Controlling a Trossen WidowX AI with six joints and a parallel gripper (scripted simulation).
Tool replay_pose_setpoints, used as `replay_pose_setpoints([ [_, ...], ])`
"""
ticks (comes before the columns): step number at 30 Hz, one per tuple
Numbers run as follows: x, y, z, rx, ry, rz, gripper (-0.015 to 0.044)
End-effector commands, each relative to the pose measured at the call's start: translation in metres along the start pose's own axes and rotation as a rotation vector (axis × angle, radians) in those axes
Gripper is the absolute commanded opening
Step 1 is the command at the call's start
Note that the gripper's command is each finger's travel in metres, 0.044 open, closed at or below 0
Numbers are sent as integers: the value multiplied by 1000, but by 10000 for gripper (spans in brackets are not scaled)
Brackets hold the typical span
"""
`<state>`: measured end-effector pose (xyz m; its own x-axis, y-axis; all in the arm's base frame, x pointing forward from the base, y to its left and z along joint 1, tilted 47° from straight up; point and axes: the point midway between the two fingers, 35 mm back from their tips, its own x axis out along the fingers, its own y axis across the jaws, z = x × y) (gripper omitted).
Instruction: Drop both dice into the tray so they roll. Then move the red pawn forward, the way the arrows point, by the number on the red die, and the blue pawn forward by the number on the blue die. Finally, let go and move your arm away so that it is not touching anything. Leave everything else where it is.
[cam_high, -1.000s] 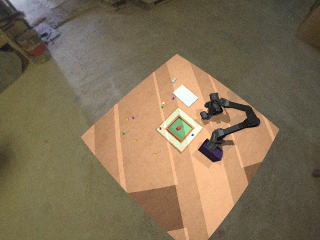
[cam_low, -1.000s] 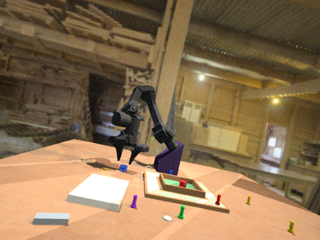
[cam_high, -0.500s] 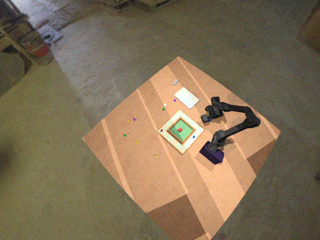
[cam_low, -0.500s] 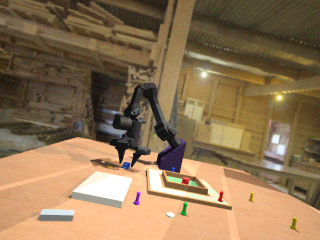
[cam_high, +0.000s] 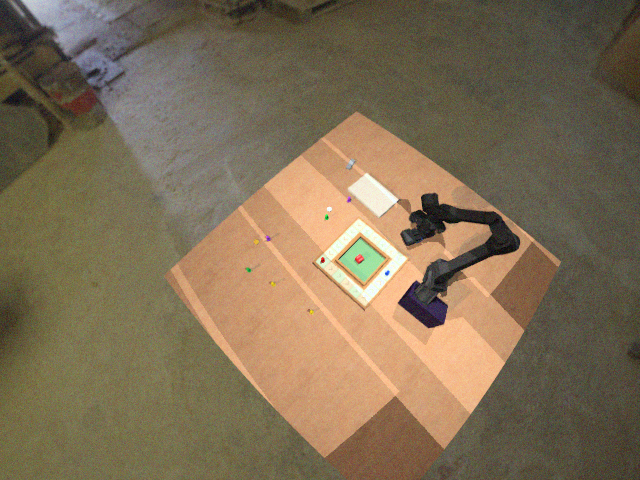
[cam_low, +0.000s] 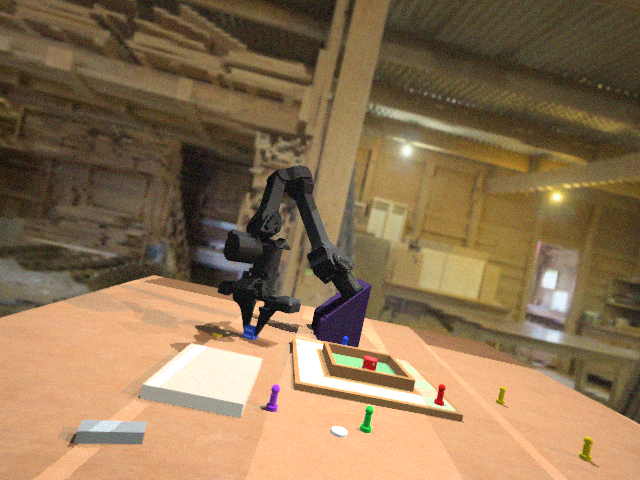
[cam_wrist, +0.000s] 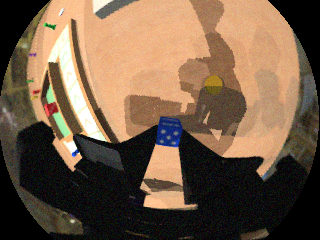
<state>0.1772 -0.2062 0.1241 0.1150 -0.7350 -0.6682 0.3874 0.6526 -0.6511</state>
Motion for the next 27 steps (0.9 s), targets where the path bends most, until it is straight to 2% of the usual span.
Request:
replay_pose_setpoints([
  [1,-2,2,0,-4,1,7,0],
  [27,-104,7,-5,-3,17,21,0],
])
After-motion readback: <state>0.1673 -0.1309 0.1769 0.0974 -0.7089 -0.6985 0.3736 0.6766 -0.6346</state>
